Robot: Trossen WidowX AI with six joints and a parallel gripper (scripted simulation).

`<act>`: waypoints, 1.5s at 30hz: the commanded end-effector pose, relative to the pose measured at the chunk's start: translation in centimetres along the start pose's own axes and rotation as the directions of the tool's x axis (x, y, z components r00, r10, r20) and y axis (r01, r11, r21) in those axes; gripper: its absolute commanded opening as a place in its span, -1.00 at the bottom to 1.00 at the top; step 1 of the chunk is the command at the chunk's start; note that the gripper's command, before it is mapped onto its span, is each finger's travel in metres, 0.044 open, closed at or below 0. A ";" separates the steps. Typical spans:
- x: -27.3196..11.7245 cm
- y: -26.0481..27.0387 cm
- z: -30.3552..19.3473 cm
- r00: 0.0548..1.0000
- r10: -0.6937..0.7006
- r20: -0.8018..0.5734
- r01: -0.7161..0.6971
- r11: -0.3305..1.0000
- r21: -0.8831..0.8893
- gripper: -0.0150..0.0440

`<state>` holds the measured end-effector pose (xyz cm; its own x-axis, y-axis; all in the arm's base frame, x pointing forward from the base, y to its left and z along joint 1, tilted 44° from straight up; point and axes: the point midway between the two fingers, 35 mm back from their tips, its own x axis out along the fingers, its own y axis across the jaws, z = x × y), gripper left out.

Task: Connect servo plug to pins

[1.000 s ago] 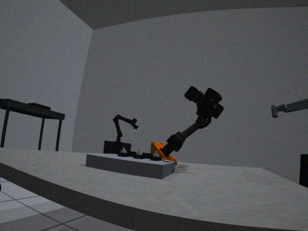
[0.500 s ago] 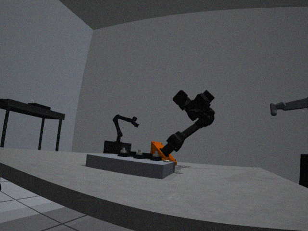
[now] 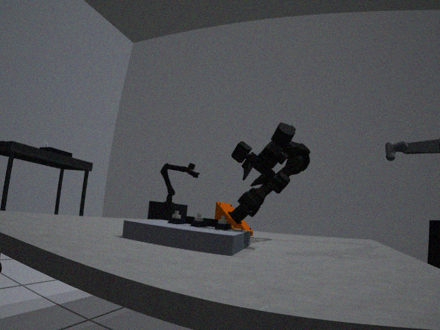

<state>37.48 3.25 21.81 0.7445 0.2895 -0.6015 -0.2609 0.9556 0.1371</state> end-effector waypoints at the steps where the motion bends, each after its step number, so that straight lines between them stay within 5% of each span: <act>1: 1.0 0.2 -0.8 0.994 0.058 -0.091 -0.056 0.998 0.024 -0.10; 21: 4.8 1.9 -5.8 0.760 0.433 -0.485 -0.262 0.887 0.381 -0.10; 28: 5.4 2.5 -6.7 0.646 0.555 -0.525 -0.267 0.808 0.526 -0.10; 45: 7.2 4.1 -8.2 0.643 0.559 -0.524 -0.267 0.805 0.530 -0.10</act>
<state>36.79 8.57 11.82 0.0112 0.6870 -0.7266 -0.0906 0.7243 0.6835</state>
